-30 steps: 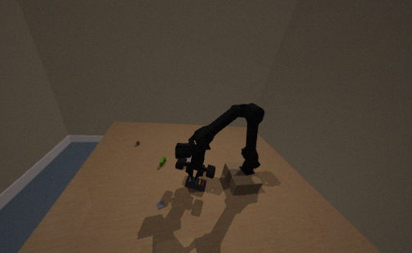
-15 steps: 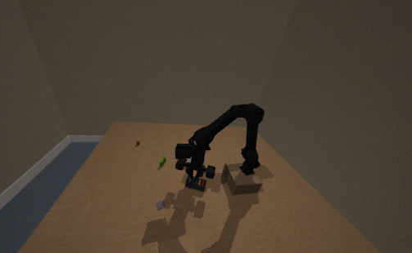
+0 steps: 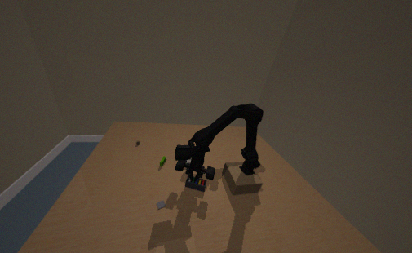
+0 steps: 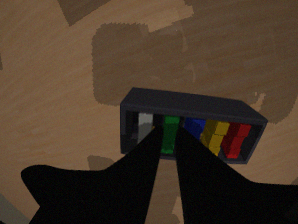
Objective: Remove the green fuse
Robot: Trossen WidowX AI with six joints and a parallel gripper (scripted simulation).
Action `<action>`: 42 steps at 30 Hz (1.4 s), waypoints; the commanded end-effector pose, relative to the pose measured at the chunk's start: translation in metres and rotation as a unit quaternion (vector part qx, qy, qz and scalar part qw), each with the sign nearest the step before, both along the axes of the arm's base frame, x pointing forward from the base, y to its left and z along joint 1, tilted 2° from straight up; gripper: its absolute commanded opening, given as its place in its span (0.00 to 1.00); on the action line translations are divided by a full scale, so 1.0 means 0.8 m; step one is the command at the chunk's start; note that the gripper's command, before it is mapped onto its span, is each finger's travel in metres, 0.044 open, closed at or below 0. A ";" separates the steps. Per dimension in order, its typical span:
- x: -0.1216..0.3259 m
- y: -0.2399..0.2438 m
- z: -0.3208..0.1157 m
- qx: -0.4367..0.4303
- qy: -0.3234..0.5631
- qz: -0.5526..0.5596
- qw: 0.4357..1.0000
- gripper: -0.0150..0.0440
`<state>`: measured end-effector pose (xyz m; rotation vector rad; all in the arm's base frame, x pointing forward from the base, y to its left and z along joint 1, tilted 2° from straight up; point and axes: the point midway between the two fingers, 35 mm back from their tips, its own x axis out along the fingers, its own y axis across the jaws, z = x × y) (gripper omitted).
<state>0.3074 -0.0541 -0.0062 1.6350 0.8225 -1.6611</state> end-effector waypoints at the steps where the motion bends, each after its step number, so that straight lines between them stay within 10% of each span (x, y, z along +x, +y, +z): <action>1: 0.000 0.000 0.000 0.000 0.000 0.000 1.000 0.30; 42: 0.001 0.001 0.019 0.001 -0.001 0.000 1.000 0.25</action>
